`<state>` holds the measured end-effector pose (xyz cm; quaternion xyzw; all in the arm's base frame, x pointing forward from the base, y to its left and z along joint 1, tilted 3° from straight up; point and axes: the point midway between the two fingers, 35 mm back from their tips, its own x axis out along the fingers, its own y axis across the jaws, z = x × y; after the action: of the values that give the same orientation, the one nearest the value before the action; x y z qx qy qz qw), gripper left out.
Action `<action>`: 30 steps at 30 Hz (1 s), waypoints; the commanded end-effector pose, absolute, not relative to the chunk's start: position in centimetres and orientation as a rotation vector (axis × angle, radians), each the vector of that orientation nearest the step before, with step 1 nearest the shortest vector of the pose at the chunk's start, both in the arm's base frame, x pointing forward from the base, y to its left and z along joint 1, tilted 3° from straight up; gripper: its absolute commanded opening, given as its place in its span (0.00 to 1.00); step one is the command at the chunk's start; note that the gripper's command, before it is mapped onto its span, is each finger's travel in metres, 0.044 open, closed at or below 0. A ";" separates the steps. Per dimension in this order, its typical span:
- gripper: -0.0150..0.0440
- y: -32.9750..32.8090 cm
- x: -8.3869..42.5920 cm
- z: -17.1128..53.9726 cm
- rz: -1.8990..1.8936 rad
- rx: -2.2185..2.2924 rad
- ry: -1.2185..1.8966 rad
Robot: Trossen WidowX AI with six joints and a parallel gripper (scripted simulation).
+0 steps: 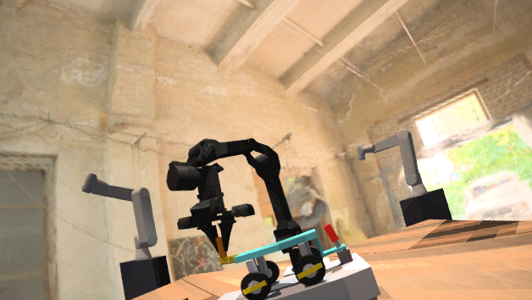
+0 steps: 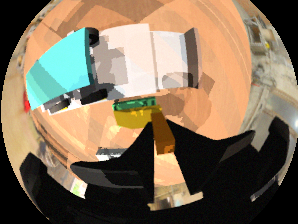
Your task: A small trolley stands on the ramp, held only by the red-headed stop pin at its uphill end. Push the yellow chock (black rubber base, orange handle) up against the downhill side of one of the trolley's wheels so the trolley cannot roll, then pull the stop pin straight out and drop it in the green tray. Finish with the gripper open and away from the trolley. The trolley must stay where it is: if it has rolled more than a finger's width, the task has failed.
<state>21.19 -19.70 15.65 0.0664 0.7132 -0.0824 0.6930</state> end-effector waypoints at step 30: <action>0.25 -21.3 24.2 13.3 -0.107 0.220 1.571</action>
<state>24.20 -21.48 14.28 0.0940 0.7036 -0.0495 0.7026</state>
